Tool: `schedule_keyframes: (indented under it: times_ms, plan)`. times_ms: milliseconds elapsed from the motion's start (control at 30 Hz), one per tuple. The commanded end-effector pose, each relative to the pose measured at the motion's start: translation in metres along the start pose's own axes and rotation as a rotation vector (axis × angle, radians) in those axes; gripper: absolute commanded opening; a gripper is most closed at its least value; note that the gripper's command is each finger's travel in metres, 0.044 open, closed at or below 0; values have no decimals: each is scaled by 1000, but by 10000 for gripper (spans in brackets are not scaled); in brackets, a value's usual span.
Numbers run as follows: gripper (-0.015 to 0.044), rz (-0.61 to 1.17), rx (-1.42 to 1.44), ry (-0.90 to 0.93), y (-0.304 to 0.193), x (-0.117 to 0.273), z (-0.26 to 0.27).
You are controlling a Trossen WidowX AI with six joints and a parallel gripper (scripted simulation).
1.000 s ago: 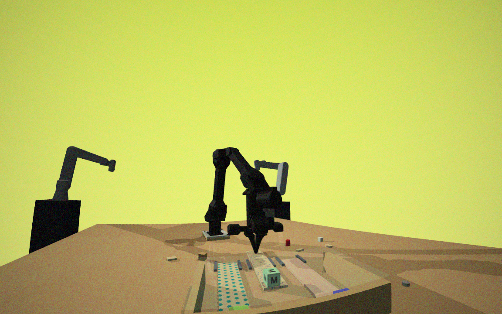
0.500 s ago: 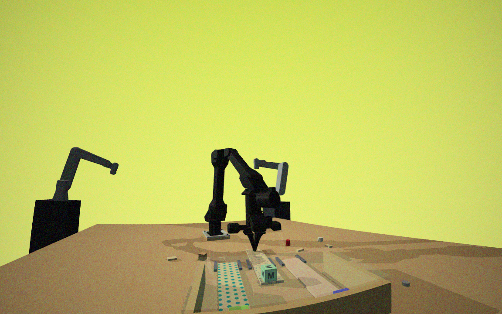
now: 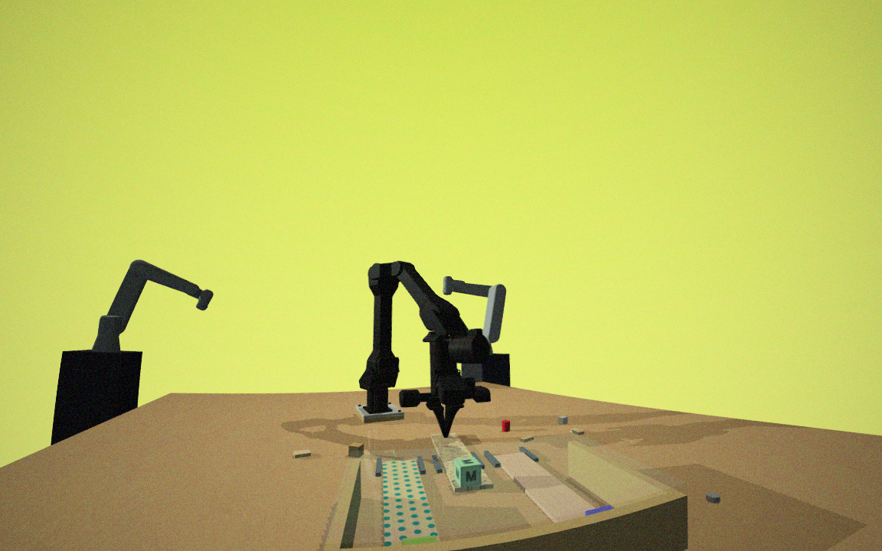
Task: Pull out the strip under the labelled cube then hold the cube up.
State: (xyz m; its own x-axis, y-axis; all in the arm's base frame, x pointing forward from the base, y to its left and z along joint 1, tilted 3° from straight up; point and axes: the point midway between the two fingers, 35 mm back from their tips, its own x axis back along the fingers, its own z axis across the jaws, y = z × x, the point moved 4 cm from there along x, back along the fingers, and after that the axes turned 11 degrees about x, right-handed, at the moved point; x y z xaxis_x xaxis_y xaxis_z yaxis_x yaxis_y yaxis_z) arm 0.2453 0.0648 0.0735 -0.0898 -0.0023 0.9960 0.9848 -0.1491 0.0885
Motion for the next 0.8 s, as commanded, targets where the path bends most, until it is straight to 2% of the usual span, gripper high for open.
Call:
schedule_keyframes:
  times_ms: [0, 767]
  plan:
    - [0, 22, 4, -5, -12, -4, 1]
    - [0, 24, 4, -4, -42, -4, 8]
